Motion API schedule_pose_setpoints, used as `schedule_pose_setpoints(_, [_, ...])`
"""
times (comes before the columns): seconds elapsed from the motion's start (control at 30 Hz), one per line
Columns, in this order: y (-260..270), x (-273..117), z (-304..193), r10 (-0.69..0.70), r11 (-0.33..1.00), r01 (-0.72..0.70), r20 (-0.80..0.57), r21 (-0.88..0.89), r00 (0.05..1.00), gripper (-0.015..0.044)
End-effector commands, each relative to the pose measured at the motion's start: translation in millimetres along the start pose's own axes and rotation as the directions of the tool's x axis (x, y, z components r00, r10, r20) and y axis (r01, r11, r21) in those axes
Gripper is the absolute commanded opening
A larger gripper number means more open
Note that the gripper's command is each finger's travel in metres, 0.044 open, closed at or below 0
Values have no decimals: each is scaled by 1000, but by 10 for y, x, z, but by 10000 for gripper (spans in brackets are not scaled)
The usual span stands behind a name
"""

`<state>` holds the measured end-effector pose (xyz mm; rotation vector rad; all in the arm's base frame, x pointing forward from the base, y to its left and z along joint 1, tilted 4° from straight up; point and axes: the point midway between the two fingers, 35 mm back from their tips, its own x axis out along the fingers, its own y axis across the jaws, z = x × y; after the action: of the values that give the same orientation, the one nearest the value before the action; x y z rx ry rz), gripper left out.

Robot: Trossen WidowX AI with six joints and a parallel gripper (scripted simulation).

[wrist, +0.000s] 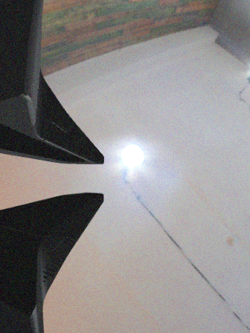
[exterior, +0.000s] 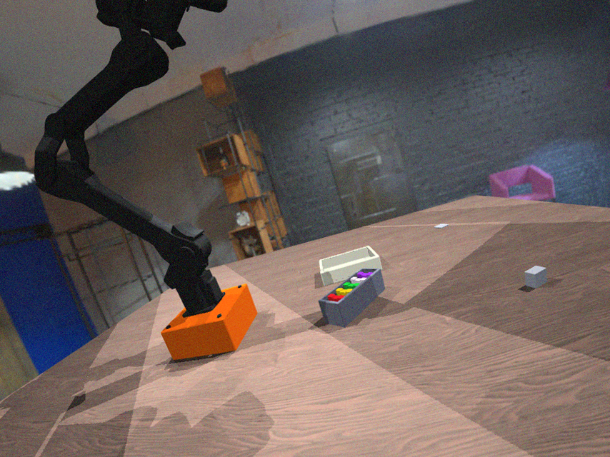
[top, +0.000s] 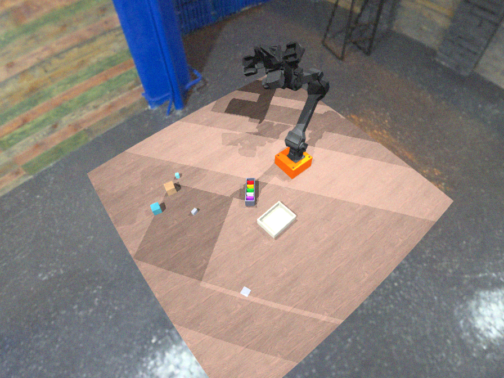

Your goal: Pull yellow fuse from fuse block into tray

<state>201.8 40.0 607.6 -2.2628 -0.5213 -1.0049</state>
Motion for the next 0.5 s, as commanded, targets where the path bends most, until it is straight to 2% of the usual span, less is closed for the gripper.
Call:
schedule_pose_setpoints(0.0, [404, 39, 513, 127, 992, -125, 151, -24, 980, 74])
schedule_pose_setpoints(0.23, [1183, -159, 1424, 359, 932, -341, 418, -119, 835, 74])
schedule_pose_setpoints(0.47, [1922, -706, 2181, 556, 814, -517, 617, -266, 558, 74])
